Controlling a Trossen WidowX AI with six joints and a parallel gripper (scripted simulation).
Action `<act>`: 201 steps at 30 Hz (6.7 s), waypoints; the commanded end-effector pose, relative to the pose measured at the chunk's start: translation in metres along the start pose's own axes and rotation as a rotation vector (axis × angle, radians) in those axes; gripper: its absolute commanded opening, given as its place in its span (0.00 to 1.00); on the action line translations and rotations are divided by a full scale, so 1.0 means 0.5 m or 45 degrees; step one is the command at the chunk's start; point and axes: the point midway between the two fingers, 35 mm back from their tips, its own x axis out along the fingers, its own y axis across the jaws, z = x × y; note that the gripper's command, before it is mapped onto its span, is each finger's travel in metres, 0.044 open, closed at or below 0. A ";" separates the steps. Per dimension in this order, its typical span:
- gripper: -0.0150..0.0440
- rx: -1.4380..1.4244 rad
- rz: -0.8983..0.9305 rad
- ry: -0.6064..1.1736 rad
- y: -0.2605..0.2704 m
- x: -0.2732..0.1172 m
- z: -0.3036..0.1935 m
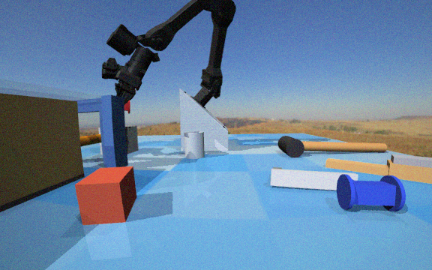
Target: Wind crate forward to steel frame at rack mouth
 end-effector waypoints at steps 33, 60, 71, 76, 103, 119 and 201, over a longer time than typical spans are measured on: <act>0.25 0.021 -0.001 0.032 -0.055 -0.048 -0.114; 0.25 0.022 -0.005 0.032 -0.130 -0.071 -0.159; 0.25 0.022 -0.008 0.032 -0.166 -0.075 -0.168; 0.25 0.022 -0.009 0.032 -0.182 -0.077 -0.170; 0.25 0.022 -0.014 0.030 -0.274 -0.073 -0.161; 0.25 0.022 -0.017 0.028 -0.323 -0.064 -0.140; 0.25 0.017 -0.017 0.015 -0.383 0.048 0.101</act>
